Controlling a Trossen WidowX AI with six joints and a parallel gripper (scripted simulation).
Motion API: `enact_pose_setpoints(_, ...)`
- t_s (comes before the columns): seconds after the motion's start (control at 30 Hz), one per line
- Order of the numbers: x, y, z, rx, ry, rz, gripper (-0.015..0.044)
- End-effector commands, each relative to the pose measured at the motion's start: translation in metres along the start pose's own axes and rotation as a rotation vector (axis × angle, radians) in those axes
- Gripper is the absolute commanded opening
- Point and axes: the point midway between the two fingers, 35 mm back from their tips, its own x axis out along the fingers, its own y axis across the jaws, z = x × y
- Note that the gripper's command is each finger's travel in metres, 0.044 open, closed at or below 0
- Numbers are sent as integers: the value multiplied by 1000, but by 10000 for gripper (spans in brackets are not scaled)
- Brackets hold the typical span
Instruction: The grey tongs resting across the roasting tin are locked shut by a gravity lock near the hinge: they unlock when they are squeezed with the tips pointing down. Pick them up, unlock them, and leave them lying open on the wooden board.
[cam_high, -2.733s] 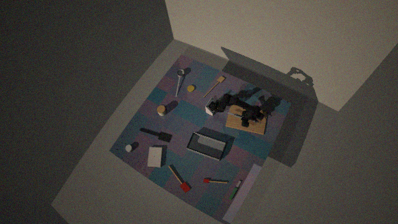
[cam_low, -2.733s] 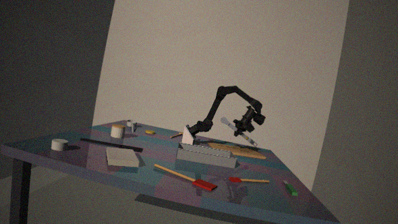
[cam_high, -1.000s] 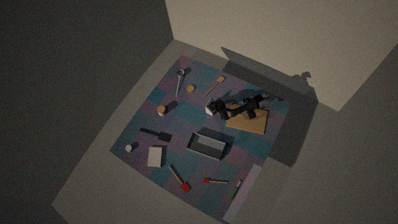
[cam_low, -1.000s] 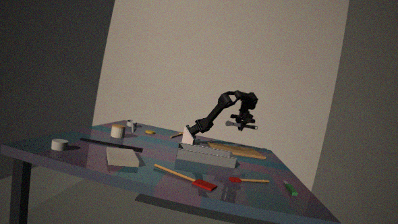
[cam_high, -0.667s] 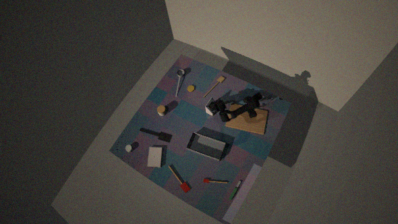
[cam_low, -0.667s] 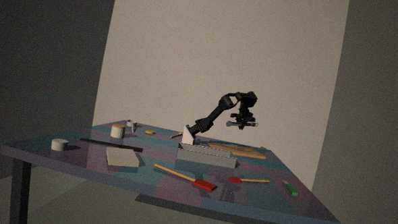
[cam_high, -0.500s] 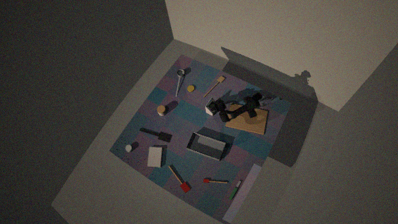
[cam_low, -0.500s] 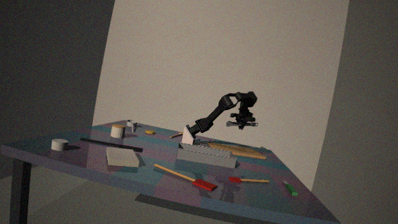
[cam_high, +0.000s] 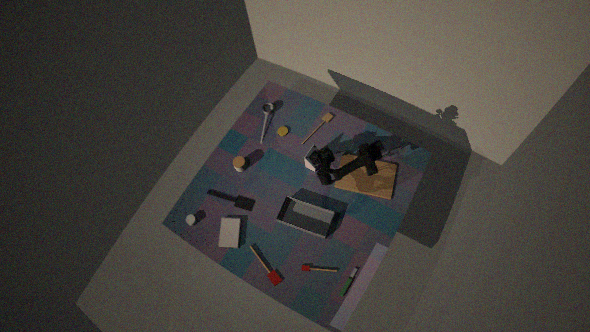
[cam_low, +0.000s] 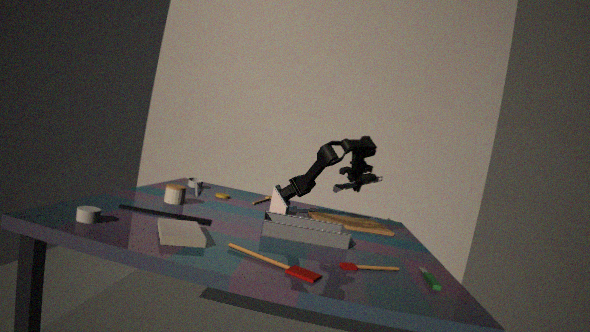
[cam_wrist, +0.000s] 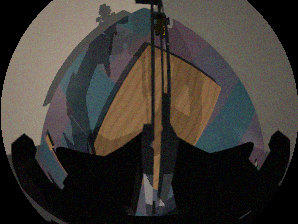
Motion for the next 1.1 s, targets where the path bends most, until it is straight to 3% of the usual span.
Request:
enact_pose_setpoints(0.0,-2,1,-1,1,-79,19,-150)
enact_pose_setpoints(1.07,-15,-1,-12,29,-604,-13,-150)
